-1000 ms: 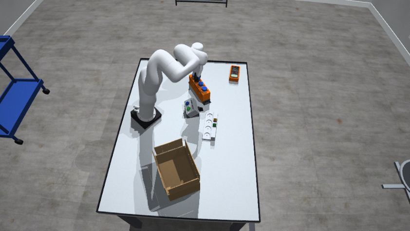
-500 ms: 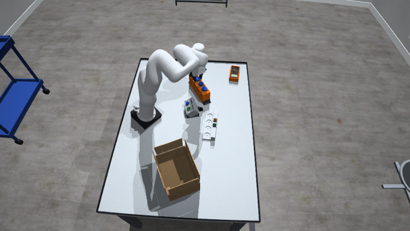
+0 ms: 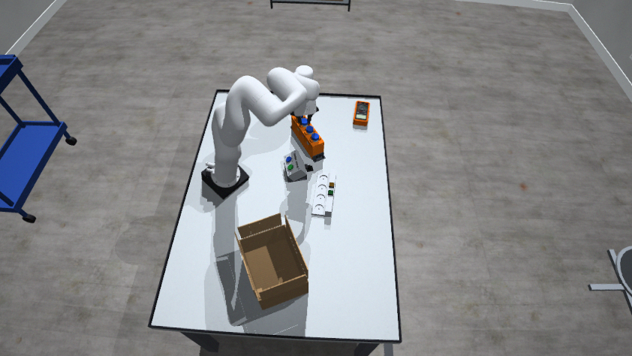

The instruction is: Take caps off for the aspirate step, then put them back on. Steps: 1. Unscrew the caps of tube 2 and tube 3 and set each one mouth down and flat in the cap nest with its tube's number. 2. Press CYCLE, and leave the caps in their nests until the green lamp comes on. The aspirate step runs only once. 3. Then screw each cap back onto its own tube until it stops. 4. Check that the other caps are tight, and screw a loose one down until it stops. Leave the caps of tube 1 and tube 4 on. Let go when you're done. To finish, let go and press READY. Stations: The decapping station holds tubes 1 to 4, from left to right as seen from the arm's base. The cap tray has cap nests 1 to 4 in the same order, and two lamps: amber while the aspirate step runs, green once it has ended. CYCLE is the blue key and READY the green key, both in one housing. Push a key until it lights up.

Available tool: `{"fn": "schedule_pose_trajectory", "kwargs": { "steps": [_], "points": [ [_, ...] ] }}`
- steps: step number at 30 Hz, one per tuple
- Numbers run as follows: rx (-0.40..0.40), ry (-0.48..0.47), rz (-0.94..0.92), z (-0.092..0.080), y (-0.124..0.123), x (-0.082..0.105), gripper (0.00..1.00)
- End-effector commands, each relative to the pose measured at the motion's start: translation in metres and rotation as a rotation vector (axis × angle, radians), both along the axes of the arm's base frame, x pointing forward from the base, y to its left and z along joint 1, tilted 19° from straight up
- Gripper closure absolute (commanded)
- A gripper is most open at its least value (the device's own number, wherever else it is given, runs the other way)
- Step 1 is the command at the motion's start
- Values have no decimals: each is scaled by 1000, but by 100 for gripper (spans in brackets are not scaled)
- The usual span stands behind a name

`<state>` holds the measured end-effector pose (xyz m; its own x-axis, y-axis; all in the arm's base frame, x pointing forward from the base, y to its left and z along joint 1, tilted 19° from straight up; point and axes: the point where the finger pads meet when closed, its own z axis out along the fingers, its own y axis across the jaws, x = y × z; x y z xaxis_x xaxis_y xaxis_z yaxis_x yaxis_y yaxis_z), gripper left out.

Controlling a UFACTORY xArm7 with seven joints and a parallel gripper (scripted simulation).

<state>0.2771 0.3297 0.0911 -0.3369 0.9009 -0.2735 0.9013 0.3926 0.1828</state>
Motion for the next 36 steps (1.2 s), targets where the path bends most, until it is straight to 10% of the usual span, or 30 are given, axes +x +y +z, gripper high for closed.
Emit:
{"fn": "schedule_pose_trajectory", "kwargs": {
  "steps": [1, 25, 26, 36],
  "points": [
    [4, -3, 1, 2, 2, 1, 100],
    [-140, 93, 495, 2, 2, 1, 100],
    [-140, 93, 495, 2, 2, 1, 54],
    [-140, 93, 495, 2, 2, 1, 54]
  ]
}}
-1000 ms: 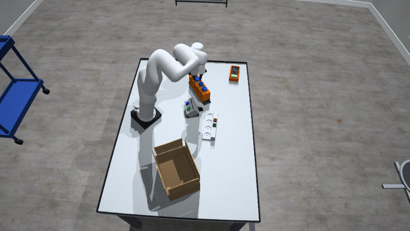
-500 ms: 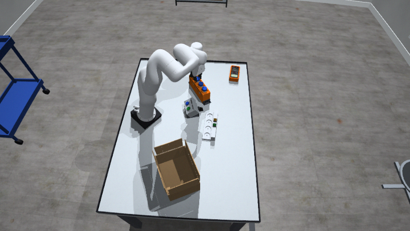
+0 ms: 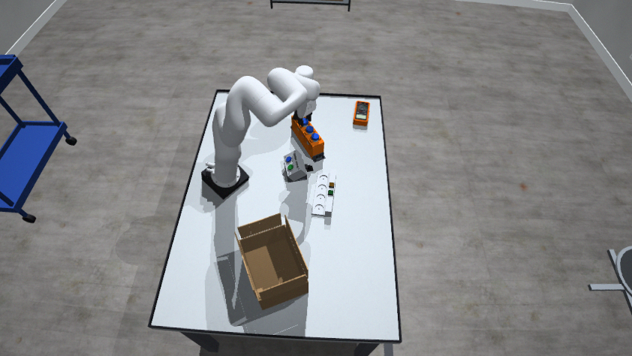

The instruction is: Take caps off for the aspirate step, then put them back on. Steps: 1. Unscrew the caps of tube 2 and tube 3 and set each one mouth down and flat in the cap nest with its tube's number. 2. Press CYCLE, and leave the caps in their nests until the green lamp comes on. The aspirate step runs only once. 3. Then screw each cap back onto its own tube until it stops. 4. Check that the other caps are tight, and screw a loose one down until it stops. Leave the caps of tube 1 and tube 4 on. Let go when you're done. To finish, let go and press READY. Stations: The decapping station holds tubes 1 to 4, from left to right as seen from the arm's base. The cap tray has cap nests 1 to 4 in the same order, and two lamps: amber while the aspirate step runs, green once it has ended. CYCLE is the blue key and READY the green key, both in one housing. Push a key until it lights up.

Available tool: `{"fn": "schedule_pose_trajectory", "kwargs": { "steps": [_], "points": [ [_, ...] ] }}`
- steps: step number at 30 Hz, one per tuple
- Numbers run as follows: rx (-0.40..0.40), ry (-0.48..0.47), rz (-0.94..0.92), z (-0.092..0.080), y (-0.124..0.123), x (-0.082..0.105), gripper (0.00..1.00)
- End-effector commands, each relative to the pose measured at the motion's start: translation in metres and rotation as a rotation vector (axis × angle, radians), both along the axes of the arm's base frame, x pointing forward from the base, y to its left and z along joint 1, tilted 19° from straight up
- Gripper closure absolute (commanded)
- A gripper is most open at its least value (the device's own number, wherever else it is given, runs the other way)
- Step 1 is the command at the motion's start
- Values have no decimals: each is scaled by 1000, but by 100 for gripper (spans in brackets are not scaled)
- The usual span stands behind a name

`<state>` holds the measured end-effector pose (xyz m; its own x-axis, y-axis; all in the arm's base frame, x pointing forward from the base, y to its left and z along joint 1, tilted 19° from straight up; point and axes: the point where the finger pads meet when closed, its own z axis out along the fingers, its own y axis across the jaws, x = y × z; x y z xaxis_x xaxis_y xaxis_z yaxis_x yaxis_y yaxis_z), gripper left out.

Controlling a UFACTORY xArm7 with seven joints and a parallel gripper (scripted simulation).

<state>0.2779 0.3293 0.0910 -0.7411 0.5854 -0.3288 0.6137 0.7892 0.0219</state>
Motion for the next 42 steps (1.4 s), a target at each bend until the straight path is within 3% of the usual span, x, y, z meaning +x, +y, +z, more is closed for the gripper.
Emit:
{"fn": "schedule_pose_trajectory", "kwargs": {
  "steps": [1, 3, 6, 23, 24, 38, 42],
  "points": [
    [27, -18, -76, 2, 2, 0, 54],
    [27, -18, -76, 2, 2, 0, 54],
    [75, -51, -244, 4, 2, -1, 54],
    [75, -51, -244, 9, 3, -2, 54],
    [75, -51, -244, 9, 3, -2, 100],
    [75, -51, -244, 9, 3, -2, 100],
    [75, -51, -244, 20, 5, -5, 100]
  ]
}}
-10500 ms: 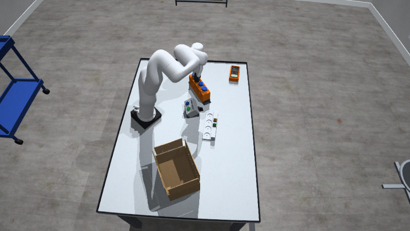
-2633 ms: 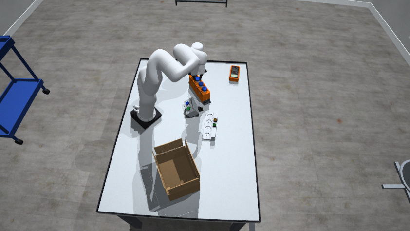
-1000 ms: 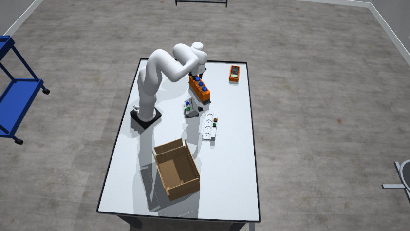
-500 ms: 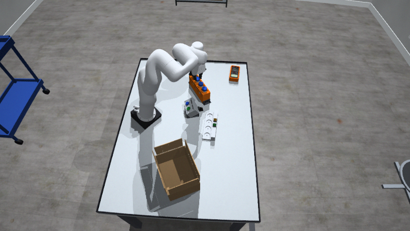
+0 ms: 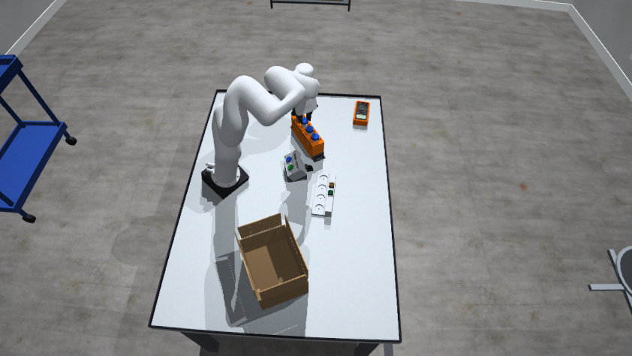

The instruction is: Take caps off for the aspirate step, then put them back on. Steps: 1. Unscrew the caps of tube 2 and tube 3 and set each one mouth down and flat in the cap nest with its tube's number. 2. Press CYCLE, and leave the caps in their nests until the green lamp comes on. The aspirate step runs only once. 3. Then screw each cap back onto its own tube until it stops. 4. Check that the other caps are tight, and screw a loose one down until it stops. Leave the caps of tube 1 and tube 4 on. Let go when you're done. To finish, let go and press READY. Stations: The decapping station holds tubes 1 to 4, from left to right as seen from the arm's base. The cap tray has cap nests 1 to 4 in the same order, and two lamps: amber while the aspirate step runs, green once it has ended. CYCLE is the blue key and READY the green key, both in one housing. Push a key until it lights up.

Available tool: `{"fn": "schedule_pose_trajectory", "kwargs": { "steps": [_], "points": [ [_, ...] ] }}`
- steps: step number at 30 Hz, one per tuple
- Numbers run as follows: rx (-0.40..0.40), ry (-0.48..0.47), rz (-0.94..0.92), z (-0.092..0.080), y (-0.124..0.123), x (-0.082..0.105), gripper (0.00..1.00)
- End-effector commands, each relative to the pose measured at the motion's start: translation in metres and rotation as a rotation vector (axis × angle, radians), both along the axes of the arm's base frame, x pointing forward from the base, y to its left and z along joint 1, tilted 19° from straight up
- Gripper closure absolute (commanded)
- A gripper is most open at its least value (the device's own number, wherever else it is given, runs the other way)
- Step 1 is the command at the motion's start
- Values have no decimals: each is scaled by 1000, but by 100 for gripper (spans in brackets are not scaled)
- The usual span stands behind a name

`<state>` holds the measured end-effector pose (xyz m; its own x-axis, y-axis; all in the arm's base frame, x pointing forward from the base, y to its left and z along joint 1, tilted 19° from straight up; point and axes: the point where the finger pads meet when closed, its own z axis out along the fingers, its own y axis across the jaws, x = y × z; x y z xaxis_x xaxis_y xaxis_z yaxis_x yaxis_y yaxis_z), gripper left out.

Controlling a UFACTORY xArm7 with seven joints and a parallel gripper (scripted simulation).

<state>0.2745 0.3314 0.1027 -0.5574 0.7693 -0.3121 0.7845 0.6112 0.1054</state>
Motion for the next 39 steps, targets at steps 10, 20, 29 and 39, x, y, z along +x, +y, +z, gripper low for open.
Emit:
{"fn": "schedule_pose_trajectory", "kwargs": {
  "steps": [10, 20, 29, 39],
  "points": [
    [4, -3, 2, 31, 8, -8, 100],
    [-132, 85, 465, 45, -38, 11, 100],
    [-233, 151, 805, 55, -70, 24, 100],
    [-255, 170, 891, 77, -141, 53, 100]
  ]
}}
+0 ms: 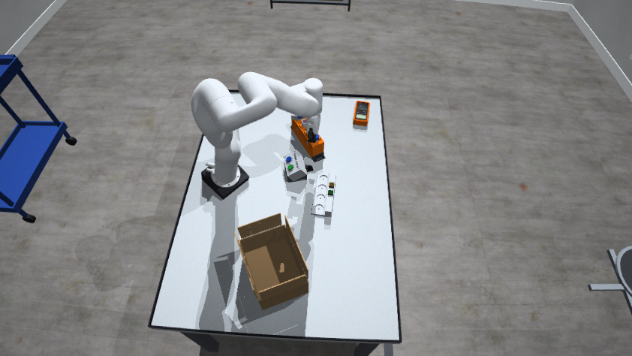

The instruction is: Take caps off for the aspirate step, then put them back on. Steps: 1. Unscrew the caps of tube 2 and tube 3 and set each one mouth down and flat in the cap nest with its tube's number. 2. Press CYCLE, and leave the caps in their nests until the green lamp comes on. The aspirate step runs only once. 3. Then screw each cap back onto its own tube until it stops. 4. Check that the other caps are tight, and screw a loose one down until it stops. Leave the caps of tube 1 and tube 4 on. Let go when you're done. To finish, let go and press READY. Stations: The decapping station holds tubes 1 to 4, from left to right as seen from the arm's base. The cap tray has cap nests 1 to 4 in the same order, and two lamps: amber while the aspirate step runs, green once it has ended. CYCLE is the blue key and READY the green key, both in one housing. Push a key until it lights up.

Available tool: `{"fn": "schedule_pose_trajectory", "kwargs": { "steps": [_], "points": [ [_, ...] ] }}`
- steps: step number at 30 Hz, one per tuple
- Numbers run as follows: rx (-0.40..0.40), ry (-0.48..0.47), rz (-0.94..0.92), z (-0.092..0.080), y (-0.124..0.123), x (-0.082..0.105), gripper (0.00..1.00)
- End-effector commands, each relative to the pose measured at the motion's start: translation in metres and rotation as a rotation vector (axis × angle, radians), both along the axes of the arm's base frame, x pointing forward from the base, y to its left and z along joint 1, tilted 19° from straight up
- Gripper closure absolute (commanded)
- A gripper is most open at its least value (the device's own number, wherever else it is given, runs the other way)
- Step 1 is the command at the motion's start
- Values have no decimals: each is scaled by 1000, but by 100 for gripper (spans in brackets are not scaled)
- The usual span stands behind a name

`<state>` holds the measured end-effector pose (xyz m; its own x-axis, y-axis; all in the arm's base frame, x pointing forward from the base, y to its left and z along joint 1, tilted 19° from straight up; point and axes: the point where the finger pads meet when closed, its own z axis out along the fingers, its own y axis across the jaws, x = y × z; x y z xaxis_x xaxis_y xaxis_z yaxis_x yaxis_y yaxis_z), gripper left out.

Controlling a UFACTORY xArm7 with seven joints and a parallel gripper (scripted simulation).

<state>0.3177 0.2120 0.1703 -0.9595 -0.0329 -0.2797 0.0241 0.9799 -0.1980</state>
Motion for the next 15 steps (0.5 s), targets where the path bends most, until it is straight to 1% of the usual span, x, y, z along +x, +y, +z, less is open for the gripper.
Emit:
{"fn": "schedule_pose_trajectory", "kwargs": {
  "steps": [1, 5, 7, 15],
  "points": [
    [11, 7, 13, 12, -29, 13, 100],
    [11, 7, 13, 21, -59, 25, 100],
    [11, 7, 13, 21, -59, 25, 100],
    [10, 7, 13, 40, -118, 50, 100]
  ]
}}
